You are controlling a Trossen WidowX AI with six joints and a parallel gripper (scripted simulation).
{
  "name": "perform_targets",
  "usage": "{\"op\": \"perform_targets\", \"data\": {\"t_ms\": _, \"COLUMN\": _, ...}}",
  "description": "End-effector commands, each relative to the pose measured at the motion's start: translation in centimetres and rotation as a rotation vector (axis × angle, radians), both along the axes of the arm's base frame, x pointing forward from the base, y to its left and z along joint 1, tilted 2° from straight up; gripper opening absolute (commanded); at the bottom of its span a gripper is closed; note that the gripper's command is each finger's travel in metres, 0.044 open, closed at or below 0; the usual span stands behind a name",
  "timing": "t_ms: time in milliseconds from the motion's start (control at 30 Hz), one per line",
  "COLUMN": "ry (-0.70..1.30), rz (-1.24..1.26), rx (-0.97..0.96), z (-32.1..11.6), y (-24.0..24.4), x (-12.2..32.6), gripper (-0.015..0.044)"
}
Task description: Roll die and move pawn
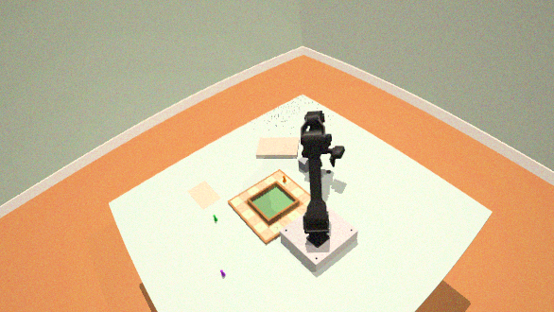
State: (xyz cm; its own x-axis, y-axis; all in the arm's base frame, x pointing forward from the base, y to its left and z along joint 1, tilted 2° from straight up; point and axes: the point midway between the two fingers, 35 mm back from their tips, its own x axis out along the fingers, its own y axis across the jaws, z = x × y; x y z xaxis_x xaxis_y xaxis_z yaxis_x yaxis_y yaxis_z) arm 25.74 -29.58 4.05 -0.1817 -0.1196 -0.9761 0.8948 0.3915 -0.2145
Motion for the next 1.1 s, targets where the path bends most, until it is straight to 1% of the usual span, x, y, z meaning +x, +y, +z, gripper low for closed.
{"op": "perform_targets", "data": {"t_ms": 0, "ry": -0.068, "rz": 0.849, "rx": 0.136, "z": 2.0, "y": 2.3, "x": 1.5, "gripper": 0.0275}}
{"op": "perform_targets", "data": {"t_ms": 300, "ry": -0.086, "rz": 1.433, "rx": 0.178, "z": 2.4, "y": 3.6, "x": 2.2, "gripper": 0.0275}}
{"op": "perform_targets", "data": {"t_ms": 367, "ry": -0.085, "rz": 1.506, "rx": 0.179, "z": 2.4, "y": 3.7, "x": 2.3, "gripper": 0.0275}}
{"op": "perform_targets", "data": {"t_ms": 867, "ry": -0.085, "rz": 1.511, "rx": 0.179, "z": 2.4, "y": 3.7, "x": 2.3, "gripper": 0.0275}}
{"op": "perform_targets", "data": {"t_ms": 1067, "ry": -0.085, "rz": 1.511, "rx": 0.179, "z": -0.1, "y": 3.7, "x": 2.4, "gripper": 0.0275}}
